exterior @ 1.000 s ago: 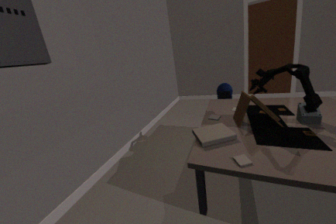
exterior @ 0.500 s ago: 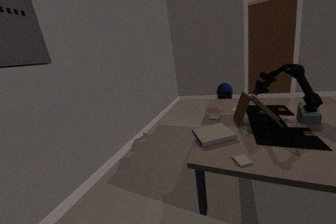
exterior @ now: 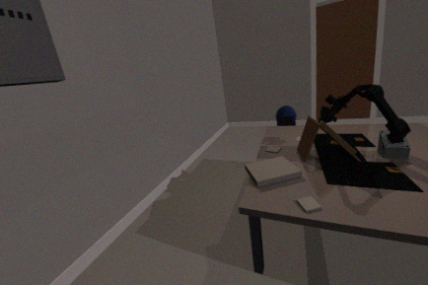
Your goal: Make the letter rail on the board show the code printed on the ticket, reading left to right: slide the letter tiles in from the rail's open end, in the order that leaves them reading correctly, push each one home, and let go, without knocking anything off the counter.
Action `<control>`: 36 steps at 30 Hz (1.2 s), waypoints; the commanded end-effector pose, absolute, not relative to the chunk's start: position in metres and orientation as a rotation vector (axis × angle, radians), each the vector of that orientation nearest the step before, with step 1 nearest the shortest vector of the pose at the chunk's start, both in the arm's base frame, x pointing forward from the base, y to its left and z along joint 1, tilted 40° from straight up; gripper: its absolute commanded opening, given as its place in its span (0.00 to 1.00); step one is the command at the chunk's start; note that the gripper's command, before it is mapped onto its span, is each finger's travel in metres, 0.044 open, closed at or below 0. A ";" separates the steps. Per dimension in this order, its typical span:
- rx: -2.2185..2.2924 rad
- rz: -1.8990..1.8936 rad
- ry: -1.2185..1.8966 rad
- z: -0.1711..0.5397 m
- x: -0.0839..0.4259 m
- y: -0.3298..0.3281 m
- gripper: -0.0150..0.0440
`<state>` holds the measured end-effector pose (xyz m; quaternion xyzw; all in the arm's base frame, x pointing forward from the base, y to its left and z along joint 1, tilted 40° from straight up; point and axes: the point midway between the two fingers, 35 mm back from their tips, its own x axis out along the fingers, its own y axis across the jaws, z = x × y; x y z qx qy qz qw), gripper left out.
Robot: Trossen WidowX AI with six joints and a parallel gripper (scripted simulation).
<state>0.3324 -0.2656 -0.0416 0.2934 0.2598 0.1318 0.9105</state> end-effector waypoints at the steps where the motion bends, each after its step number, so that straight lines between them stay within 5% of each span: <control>1: 0.612 0.265 0.537 -0.046 0.336 -0.264 0.25; 36: 0.614 0.265 0.537 -0.035 0.335 -0.254 0.25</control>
